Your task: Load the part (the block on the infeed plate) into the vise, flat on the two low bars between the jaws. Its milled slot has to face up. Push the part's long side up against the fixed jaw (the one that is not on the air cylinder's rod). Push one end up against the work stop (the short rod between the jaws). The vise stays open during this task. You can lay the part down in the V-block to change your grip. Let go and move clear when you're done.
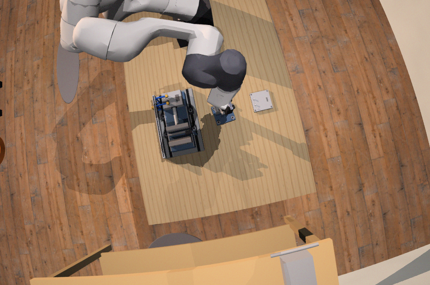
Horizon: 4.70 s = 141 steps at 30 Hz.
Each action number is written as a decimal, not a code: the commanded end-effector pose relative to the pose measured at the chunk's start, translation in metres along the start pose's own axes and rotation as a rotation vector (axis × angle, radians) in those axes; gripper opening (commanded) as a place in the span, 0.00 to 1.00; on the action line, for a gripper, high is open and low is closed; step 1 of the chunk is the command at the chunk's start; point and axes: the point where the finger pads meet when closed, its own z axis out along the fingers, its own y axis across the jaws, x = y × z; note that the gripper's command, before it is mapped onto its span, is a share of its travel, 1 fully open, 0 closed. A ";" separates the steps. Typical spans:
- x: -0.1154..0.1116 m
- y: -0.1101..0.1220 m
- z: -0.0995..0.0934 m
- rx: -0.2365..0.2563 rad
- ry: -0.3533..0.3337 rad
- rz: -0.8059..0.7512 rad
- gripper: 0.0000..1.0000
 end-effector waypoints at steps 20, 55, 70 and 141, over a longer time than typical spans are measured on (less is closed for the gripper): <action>-0.002 0.000 0.000 -0.004 0.241 0.019 0.00; -0.009 0.000 0.004 -0.007 0.567 0.018 0.00; -0.011 0.000 0.005 -0.007 0.639 0.018 0.00; -0.012 0.000 0.005 -0.008 0.669 0.018 0.00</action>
